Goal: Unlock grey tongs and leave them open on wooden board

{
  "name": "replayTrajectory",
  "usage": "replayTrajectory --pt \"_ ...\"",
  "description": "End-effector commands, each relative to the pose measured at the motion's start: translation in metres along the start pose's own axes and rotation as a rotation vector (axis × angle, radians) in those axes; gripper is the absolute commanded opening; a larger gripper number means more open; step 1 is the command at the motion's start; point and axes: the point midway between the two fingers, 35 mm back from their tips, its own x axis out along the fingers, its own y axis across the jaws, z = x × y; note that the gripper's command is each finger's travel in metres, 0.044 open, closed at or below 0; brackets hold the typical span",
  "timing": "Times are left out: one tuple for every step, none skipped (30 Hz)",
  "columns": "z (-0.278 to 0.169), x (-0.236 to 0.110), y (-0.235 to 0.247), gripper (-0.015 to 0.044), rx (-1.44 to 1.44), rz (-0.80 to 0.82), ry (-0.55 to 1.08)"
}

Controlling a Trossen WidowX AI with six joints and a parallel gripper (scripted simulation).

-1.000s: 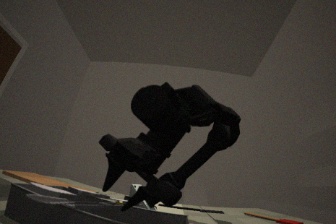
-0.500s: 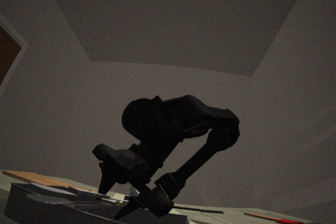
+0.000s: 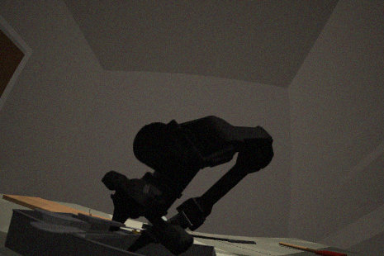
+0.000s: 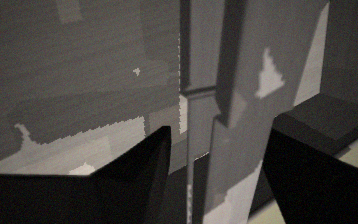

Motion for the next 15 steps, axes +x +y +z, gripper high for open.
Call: replayTrajectory --pt "0.0002 -0.0005 0.0 0.0129 0.0 0.0 -0.001" --pt "0.0002 -0.0005 0.0 0.0103 0.0 0.0 -0.001" --pt "0.0002 -0.0005 0.0 0.0076 0.0 0.0 -0.001" --pt "0.0002 -0.0005 0.0 0.007 0.0 0.0 -0.001" --pt "0.0002 -0.0005 0.0 0.0063 0.0 0.0 -0.001" --pt "0.0002 -0.0005 0.0 0.0056 0.0 0.0 -0.001" --pt "0.0002 -0.0005 0.0 0.005 0.0 0.0 -0.001" --pt "0.0002 -0.0005 0.0 0.0043 0.0 0.0 -0.001" --pt "0.0002 -0.0005 0.0 0.0036 0.0 0.0 -0.001" --pt "0.0002 -0.0005 0.0 0.003 0.0 0.0 -0.001" --pt "0.0002 -0.0005 0.0 0.0023 0.0 0.0 -0.001" --pt "0.0002 -0.0005 0.0 -0.0003 0.0 0.0 -0.001" --pt "0.0002 -0.0005 0.0 -0.003 0.0 0.0 -0.001" --pt "0.0002 -0.0005 0.0 -0.0056 0.0 0.0 -0.001" --pt "0.0002 -0.0005 0.0 -0.0082 0.0 0.0 -0.001"
